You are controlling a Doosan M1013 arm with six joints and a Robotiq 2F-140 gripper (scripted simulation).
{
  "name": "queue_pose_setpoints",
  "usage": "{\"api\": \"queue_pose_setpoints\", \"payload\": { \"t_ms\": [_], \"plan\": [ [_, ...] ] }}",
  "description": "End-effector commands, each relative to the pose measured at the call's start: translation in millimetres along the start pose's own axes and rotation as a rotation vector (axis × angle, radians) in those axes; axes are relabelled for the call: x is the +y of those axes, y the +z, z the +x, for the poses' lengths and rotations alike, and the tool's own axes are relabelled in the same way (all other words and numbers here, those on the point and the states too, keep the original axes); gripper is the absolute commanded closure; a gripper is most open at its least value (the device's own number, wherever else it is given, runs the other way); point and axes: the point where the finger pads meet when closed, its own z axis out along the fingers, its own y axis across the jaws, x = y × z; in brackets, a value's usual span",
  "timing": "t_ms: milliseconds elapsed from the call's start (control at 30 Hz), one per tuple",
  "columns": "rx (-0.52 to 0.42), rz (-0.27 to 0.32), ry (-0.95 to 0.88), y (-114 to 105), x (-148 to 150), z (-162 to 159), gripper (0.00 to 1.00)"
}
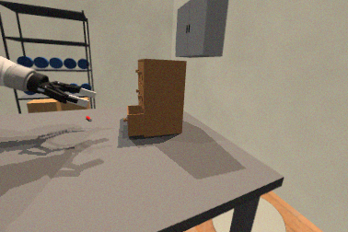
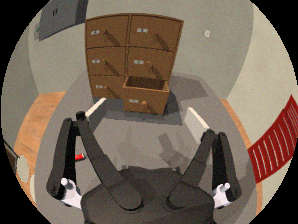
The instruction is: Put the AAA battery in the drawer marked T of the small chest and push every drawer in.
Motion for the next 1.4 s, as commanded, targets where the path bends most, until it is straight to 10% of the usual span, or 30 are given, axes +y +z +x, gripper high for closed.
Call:
{"api": "queue_pose_setpoints", "payload": {
  "t_ms": [0, 167, 200, 1367],
  "plan": [
    [0.013, -0.001, -0.003, -1.2, -0.5, -3.0, 0.0],
    [0.015, -0.001, -0.003, -1.0, -0.5, -3.1, 0.0],
    [0.015, -0.001, -0.003, -1.0, -0.5, -3.1, 1.0],
    [0.015, -0.001, -0.003, 24.4, -0.4, -20.6, 1.0]
  ]
}}
